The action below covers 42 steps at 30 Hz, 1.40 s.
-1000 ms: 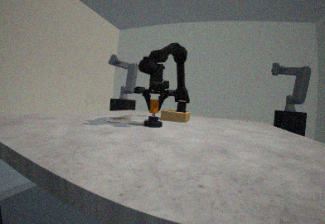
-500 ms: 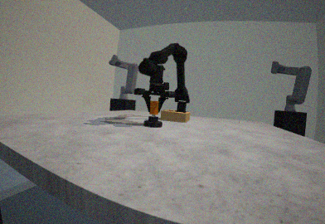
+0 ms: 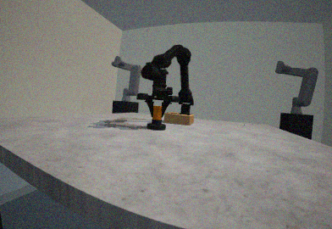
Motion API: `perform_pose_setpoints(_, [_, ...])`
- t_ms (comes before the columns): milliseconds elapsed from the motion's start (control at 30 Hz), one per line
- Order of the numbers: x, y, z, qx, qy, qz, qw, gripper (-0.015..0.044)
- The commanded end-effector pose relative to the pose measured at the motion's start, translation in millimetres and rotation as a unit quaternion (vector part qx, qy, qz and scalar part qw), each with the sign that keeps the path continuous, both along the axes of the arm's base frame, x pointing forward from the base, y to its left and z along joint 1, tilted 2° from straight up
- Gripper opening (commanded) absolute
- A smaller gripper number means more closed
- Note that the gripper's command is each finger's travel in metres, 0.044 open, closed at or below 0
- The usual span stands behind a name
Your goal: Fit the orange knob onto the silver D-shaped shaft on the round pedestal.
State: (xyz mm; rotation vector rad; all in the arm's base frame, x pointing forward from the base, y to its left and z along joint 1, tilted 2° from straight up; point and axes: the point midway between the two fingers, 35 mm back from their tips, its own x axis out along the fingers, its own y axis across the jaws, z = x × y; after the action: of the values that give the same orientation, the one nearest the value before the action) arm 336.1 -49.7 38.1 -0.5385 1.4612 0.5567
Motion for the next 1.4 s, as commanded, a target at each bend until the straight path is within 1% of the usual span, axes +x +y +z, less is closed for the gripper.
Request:
perform_pose_setpoints(0, [0,0,1,0.0,-0.001,0.0,1.0,0.0])
perform_pose_setpoints(133, [0,0,1,0.0,-0.001,0.0,1.0,0.0])
perform_pose_setpoints(700, [0,0,1,0.0,-0.001,0.0,1.0,0.044])
perform_pose_setpoints(900, [1,0,3,0.0,-0.001,0.0,1.0,0.044])
perform_pose_setpoints(967, [3,-1,23,0.0,-0.001,0.0,1.0,0.044])
perform_pose_setpoints(1067, [1,-2,73,0.0,0.0,0.0,1.0,0.044])
perform_pose_setpoints(1133, [-2,-3,94,0.0,0.0,0.0,1.0,0.044])
perform_pose_setpoints(1367, [-1,-3,97,0.0,0.0,0.0,1.0,0.044])
